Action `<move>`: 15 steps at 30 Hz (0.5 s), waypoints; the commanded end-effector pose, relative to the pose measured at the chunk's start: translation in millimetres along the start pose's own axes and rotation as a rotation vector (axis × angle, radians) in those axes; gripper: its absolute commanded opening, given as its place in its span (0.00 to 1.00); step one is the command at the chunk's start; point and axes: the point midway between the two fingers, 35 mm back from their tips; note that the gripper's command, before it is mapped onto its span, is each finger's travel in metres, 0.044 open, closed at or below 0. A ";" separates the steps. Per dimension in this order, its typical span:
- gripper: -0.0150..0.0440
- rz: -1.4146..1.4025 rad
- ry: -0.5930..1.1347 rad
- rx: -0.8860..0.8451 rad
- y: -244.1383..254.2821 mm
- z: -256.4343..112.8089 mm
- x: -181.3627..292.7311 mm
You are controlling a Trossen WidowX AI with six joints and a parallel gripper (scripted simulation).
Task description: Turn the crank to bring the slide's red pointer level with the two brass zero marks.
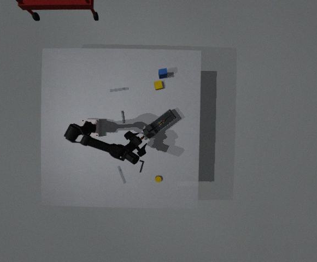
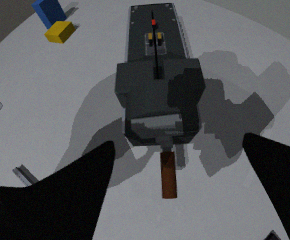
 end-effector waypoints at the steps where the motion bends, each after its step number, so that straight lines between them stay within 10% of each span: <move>1: 1.00 0.004 0.000 -0.006 -0.6 18.2 19.4; 15: 1.00 0.003 -0.003 -0.007 -2.2 32.6 34.0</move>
Point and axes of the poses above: the point midway between the two fingers, 35 mm back from their tips, its own z axis out along the fingers, its own y axis across the jaws, x = y × z, and after that the axes turned 11 degrees about z, right-handed
